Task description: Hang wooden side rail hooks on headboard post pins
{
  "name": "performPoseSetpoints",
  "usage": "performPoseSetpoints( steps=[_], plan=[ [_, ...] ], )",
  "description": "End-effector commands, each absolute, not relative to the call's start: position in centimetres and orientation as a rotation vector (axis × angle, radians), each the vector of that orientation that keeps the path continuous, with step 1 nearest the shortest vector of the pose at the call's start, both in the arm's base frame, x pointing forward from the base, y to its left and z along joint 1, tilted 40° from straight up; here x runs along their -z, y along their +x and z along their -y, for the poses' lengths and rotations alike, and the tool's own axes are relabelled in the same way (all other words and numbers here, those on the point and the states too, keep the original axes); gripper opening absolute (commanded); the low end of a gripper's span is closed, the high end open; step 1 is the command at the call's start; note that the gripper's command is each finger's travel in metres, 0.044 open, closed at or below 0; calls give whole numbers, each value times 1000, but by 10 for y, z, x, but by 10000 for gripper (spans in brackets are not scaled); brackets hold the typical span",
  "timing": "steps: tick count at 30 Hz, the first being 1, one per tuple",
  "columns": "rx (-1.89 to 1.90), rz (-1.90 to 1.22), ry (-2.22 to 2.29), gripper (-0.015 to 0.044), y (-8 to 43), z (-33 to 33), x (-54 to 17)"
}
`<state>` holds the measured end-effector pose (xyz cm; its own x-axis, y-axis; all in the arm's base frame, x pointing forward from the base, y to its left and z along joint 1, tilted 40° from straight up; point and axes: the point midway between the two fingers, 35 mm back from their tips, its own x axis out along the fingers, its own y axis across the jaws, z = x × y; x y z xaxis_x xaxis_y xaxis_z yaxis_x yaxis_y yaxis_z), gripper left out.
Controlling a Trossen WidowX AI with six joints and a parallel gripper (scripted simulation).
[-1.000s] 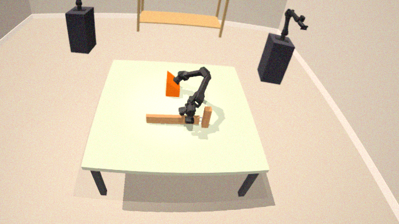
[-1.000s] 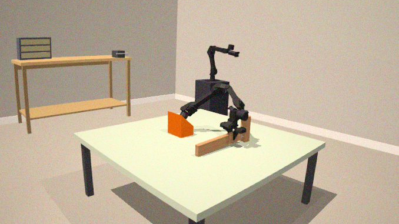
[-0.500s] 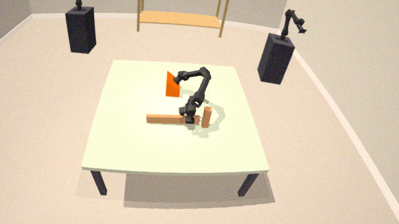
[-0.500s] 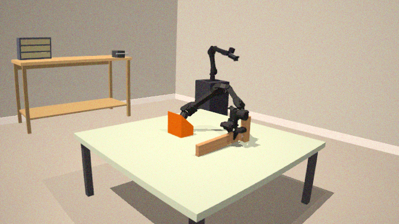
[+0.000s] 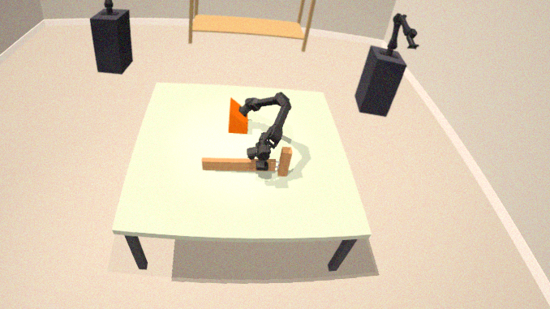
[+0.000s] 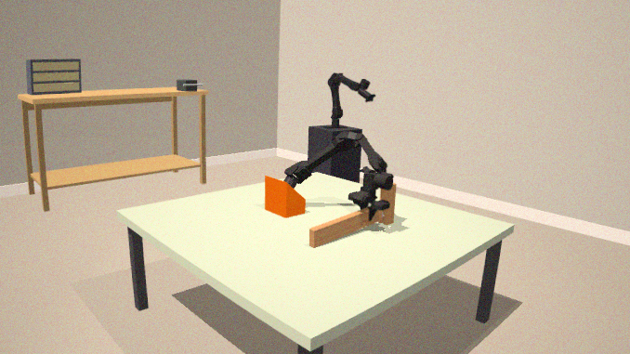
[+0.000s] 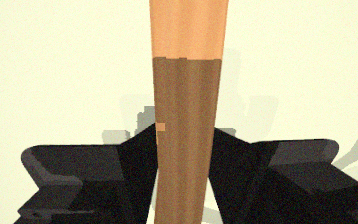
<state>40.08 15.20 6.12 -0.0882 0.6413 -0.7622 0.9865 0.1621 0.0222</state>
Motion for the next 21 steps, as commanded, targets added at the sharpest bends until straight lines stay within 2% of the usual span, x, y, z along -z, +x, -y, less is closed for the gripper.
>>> performPoseSetpoints(
  steps=[1, 21],
  plan=[
    [685, -1787, 1558, 0, 405, -149, -66],
    [685, -1787, 1558, 0, 407, -149, -68]
  ],
)
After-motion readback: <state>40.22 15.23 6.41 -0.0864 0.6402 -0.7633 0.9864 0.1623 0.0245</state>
